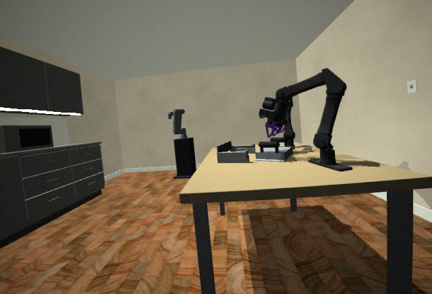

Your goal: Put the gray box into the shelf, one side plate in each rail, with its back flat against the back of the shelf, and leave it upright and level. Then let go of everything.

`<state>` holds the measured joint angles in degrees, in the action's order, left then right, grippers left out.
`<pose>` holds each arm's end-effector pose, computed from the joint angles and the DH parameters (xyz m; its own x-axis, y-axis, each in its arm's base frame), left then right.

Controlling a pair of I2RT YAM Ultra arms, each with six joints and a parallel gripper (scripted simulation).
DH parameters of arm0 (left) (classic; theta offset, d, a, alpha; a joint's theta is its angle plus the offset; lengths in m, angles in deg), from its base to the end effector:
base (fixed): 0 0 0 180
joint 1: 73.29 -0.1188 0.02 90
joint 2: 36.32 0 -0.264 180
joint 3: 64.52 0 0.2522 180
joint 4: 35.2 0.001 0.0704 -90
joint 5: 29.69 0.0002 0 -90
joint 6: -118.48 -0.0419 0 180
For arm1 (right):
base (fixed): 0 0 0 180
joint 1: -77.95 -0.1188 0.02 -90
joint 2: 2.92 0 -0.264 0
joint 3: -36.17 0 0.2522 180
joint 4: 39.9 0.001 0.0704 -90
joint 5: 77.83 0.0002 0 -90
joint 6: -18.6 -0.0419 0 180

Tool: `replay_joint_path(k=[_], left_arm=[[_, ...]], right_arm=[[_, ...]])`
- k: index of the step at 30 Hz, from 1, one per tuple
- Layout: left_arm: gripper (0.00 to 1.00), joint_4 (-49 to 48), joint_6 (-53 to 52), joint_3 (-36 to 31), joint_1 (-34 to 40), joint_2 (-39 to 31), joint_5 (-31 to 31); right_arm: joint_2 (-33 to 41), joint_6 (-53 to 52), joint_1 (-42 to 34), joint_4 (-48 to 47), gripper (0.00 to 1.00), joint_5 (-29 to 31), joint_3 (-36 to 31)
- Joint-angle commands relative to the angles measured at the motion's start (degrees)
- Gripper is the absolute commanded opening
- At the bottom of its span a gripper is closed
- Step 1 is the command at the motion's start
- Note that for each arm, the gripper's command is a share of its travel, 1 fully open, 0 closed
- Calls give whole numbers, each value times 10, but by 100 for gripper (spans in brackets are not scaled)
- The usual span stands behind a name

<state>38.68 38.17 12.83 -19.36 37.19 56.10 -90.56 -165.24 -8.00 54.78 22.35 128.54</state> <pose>0.1415 -0.1874 0.2833 -0.6787 0.6467 -0.3481 0.6869 0.7267 0.0106 0.0248 0.2593 0.2917 -0.9749 0.1363 -0.1763 0.1362 0.9906 0.0127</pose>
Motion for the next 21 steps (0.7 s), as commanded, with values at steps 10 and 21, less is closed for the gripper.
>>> replay_joint_path(k=[10, 21], left_arm=[[100, -104, -10, -54, -10, 32, 8], [100, -163, -13, -85, -15, 52, 12]], right_arm=[[13, 18, 19, -87, 100, 7, -83], [2, 27, 29, -142, 100, 3, -132]])
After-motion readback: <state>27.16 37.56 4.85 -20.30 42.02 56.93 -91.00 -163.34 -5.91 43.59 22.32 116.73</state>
